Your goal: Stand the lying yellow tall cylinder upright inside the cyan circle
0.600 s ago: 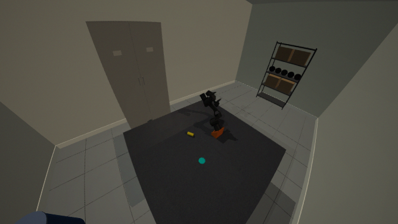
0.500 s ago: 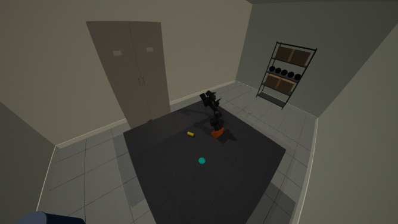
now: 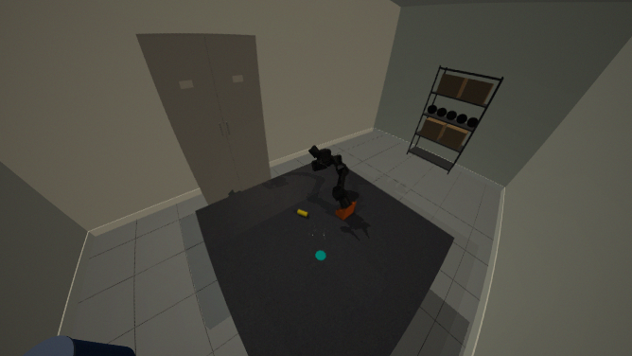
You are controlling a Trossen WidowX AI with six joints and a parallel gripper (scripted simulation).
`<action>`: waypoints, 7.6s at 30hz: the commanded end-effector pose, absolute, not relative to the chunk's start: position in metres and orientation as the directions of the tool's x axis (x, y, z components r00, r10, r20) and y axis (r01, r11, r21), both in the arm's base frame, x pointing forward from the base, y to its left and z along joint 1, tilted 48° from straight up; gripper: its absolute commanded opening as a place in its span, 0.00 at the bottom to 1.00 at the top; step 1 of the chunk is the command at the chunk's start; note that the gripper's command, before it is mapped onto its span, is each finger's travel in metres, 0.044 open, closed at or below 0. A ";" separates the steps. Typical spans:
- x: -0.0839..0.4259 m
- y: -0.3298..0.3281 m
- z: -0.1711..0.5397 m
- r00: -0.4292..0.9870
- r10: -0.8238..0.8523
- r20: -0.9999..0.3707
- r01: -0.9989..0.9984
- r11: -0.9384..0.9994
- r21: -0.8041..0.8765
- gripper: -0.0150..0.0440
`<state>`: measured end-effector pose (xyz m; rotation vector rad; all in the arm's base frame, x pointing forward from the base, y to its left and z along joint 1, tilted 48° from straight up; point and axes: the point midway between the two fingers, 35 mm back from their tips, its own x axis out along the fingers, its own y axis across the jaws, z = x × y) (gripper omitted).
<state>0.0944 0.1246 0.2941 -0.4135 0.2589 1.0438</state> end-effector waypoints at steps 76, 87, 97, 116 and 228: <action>0.229 -0.169 0.148 -0.077 -0.730 -0.679 0.939 0.175 -0.295 0.43; 0.233 -0.142 0.170 -0.078 -0.726 -0.684 0.939 0.177 -0.295 0.43; 0.233 -0.119 0.192 -0.080 -0.729 -0.680 0.938 0.175 -0.298 0.43; 0.255 -0.093 0.194 -0.075 -0.726 -0.683 0.845 0.317 -0.430 0.43; 0.358 0.107 -0.013 -0.082 -0.699 -0.710 -0.855 0.416 -0.310 0.43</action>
